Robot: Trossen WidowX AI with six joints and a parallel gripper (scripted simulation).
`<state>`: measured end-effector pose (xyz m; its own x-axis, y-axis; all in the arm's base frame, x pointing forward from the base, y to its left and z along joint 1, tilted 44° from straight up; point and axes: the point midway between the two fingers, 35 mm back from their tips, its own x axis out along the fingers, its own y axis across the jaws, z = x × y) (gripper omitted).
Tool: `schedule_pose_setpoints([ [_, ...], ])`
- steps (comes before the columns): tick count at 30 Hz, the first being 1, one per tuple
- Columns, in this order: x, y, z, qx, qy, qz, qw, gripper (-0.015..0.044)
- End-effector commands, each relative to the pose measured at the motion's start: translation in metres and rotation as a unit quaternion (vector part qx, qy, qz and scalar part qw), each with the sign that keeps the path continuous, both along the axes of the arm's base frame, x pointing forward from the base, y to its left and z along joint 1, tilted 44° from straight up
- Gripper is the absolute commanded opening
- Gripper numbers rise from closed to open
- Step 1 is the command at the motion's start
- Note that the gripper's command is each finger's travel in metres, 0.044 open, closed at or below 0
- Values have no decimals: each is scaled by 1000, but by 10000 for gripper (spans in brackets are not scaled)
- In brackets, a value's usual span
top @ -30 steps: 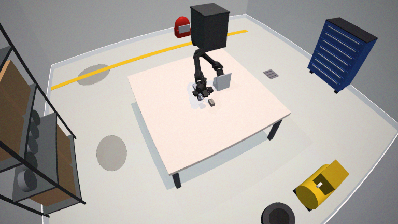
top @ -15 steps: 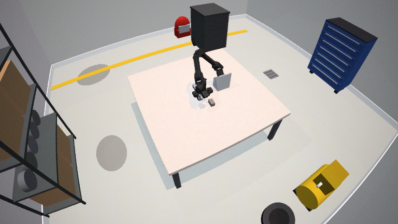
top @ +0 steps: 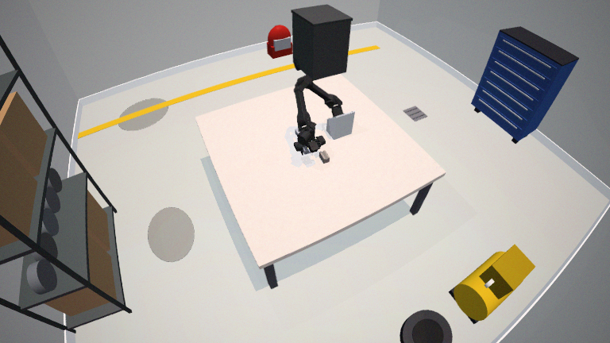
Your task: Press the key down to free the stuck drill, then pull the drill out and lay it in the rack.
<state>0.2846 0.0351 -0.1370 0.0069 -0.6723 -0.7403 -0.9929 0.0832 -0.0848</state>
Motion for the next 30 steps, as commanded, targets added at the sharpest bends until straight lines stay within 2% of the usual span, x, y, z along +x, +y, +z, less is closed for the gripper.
schedule_pose_setpoints([
  [1,-7,-10,-7,-7,10,1,1000,440],
  [29,-8,-25,-15,-8,10,0,1000,440],
  [30,-5,-23,-13,-4,5,-1,1000,414],
])
